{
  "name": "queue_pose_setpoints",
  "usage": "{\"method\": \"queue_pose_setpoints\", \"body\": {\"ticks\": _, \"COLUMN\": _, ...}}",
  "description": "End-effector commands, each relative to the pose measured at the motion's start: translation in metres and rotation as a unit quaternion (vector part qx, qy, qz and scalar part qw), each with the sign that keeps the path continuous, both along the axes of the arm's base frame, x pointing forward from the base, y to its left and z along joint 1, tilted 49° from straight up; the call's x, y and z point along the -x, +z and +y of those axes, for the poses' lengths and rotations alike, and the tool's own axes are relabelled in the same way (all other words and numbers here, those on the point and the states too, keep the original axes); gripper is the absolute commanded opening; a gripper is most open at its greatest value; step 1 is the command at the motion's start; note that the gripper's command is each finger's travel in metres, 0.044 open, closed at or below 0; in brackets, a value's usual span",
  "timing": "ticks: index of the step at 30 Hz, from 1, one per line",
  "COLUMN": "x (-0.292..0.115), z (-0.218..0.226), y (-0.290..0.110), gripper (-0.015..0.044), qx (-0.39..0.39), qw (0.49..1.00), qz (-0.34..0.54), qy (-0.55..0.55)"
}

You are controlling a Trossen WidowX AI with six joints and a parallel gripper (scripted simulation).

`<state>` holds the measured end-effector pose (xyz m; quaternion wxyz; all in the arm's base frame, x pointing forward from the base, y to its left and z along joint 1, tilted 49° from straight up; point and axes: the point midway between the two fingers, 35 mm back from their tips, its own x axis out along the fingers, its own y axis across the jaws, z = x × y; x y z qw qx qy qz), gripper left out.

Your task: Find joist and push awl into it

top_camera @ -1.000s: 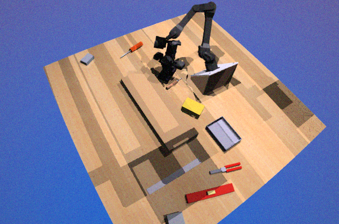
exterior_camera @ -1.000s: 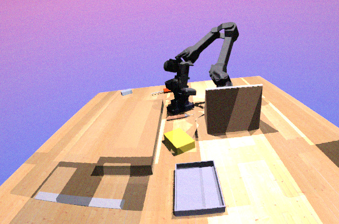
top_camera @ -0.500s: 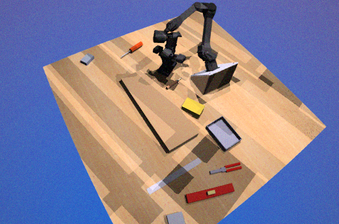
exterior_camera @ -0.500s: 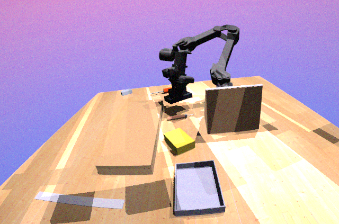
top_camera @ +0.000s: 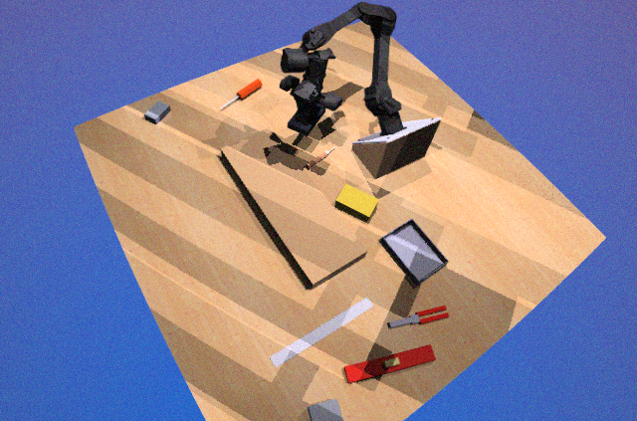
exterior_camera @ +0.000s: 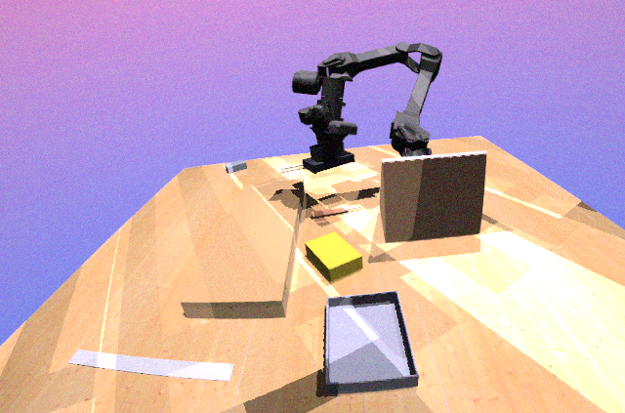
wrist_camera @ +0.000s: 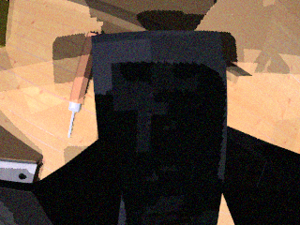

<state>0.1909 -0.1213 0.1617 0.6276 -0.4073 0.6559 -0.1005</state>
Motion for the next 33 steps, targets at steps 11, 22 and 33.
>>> {"method": "queue_pose_setpoints", "body": {"ticks": 11, "x": -0.061, "z": -0.009, "y": 0.02, "gripper": 0.0, "qx": 0.014, "qw": 0.995, "qz": -0.073, "qy": -0.061}}
{"method": "queue_pose_setpoints", "body": {"ticks": 22, "x": -0.113, "z": -0.016, "y": 0.025, "gripper": 0.0, "qx": 0.024, "qw": 0.985, "qz": -0.131, "qy": -0.111}}
{"method": "queue_pose_setpoints", "body": {"ticks": 33, "x": -0.161, "z": -0.021, "y": 0.02, "gripper": 0.0, "qx": 0.031, "qw": 0.97, "qz": -0.186, "qy": -0.156}}
